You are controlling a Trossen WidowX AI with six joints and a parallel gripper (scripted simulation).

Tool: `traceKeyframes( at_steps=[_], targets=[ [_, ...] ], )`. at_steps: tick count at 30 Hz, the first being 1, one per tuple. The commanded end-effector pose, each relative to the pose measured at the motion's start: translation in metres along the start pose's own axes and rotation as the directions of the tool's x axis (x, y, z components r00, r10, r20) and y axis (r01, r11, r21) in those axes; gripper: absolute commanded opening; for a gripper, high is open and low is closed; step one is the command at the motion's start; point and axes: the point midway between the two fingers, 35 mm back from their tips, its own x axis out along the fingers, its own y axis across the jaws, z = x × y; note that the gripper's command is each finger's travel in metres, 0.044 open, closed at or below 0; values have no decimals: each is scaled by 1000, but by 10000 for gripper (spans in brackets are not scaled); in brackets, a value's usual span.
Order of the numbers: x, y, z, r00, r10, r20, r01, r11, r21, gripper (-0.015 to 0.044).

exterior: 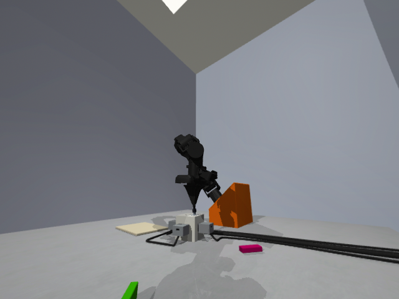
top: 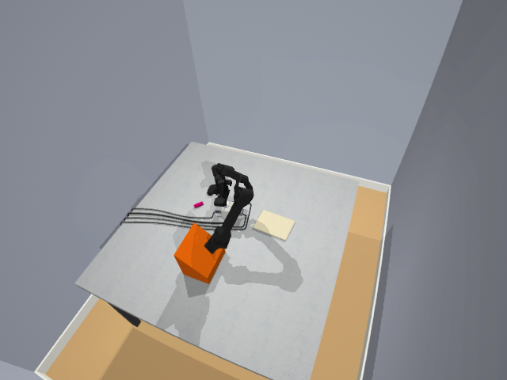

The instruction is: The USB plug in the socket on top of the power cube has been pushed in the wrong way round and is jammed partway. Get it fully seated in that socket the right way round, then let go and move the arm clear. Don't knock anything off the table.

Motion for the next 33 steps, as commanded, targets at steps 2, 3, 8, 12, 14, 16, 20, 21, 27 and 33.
traceKeyframes(
  at_steps=[2, 3, 8, 12, 14, 16, 20, 21, 27, 33],
  targets=[
    [3, 1, 1, 1000, 4, -5, -4, 1000, -8, 0],
    [3, 1, 1, 1000, 4, -5, -4, 1000, -8, 0],
    [4, 1, 1, 1000, 4, -5, -4, 1000, -8, 0],
    [4, 1, 1, 1000, 4, -5, -4, 1000, -8, 0],
    [4, 1, 1, 1000, 4, -5, -4, 1000, -8, 0],
    [4, 1, 1, 1000, 4, -5, -4, 1000, -8, 0],
    [5, 1, 1, 1000, 4, -5, -4, 1000, -8, 0],
    [5, 1, 1, 1000, 4, -5, -4, 1000, -8, 0],
    [6, 1, 1, 1000, 4, -5, -4, 1000, -8, 0],
    [7, 1, 1, 1000, 4, -5, -4, 1000, -8, 0]
  ],
)
